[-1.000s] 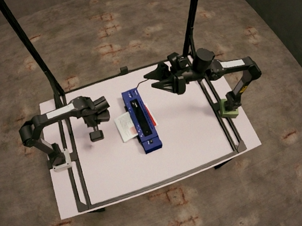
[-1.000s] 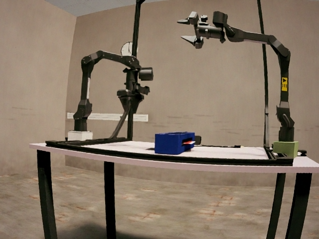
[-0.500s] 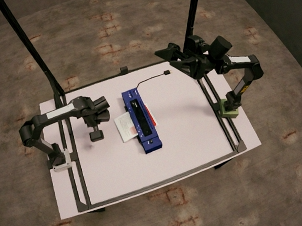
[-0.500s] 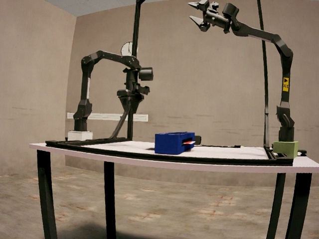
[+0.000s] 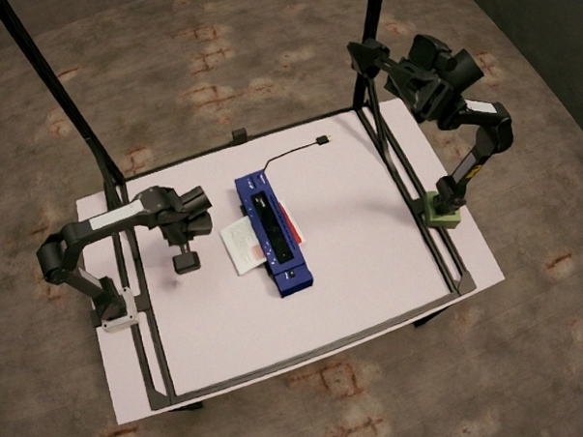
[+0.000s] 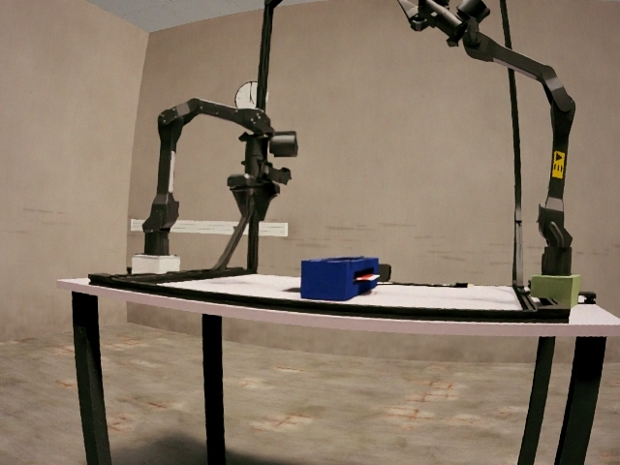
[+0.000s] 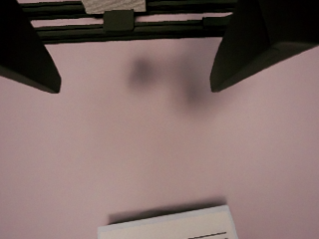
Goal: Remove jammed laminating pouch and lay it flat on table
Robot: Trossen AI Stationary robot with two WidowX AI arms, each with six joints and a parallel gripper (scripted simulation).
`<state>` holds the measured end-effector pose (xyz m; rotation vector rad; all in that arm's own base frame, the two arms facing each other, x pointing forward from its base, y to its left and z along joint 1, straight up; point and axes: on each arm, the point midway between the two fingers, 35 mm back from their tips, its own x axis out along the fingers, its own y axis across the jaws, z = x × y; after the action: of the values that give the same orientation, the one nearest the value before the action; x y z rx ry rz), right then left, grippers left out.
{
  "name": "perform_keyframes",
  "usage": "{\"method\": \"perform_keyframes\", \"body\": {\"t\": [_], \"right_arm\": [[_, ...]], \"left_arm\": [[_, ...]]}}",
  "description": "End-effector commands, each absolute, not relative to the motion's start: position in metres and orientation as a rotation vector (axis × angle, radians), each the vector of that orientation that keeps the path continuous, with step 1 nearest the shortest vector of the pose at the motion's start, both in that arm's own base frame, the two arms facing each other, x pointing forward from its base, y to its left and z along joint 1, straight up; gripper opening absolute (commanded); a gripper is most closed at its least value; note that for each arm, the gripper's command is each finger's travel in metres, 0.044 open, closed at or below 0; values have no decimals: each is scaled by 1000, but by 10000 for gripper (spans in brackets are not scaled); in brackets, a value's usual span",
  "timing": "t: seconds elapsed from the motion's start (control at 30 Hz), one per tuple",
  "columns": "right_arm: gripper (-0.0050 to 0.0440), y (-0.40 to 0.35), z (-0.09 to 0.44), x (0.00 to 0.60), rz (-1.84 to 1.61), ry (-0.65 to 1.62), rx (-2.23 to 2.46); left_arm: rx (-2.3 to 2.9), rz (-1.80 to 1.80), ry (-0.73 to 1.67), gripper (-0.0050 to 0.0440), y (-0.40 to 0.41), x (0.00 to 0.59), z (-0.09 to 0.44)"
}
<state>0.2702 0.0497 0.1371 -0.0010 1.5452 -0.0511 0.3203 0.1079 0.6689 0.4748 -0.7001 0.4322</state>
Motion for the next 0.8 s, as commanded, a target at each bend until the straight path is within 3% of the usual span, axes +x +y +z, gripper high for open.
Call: {"method": "perform_keyframes", "body": {"t": [0.0, 0.13, 0.37, 0.7, 0.77], "right_arm": [[440, 50, 143, 272, -47, 1521, 3], [440, 50, 143, 272, -47, 1521, 3], [440, 50, 143, 272, -47, 1521, 3], [440, 50, 143, 272, -47, 1521, 3], [440, 50, 143, 272, -47, 1521, 3]], "left_arm": [[450, 437, -891, 440, 89, 265, 717], [413, 423, -1045, 440, 75, 223, 745], [412, 418, -1041, 440, 76, 226, 740], [331, 342, -1414, 440, 38, 114, 790], [331, 342, -1414, 440, 38, 114, 790]]}}
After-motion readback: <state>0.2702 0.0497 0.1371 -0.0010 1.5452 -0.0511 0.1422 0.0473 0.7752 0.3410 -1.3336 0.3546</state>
